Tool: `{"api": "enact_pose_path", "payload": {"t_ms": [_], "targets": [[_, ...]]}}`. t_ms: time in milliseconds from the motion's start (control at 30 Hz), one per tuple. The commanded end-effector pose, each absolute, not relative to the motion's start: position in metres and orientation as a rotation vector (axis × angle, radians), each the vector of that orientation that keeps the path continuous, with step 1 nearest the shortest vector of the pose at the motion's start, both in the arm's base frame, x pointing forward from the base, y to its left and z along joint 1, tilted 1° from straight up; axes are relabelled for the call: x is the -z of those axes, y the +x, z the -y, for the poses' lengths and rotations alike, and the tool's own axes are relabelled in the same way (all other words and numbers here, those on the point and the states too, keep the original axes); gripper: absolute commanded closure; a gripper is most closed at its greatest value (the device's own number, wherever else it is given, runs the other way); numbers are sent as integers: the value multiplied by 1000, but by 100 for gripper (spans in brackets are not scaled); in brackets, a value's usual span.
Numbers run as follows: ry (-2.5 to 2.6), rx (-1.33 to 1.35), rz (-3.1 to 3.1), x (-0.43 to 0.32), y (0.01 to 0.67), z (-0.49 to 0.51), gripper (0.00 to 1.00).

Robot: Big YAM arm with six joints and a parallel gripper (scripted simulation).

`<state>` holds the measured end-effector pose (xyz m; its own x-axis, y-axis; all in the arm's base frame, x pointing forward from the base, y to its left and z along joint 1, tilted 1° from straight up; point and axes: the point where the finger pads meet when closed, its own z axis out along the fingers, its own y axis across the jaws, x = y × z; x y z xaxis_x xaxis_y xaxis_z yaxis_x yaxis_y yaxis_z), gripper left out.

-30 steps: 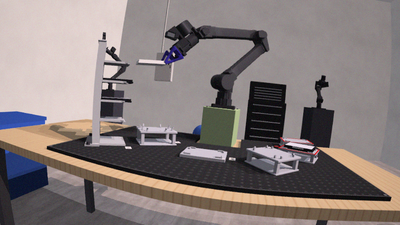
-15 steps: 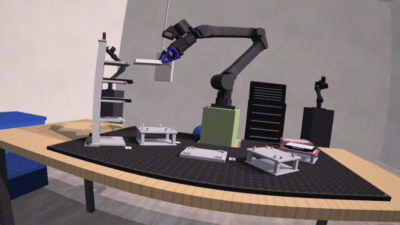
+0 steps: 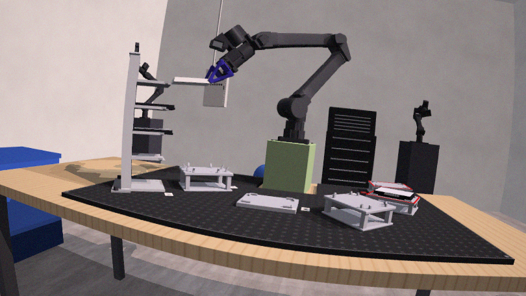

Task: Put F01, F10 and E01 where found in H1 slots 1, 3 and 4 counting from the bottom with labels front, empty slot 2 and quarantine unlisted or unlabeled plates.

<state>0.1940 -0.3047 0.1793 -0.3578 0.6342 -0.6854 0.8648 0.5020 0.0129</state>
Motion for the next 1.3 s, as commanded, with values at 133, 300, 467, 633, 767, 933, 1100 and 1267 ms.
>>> {"api": "enact_pose_path", "payload": {"t_ms": [133,300,467,633,767,933,1100,1267], "targets": [[1168,524,-2022,-228,209,335,14],[1167,524,-2023,-228,212,339,14],[1168,524,-2023,-228,214,344,14],[1168,524,-2023,-228,216,347,14],[1167,524,-2022,-228,216,347,14],[1167,524,-2021,-229,216,347,14],[1167,524,-2021,-229,216,347,14],[1167,524,-2020,-229,216,347,14]]}}
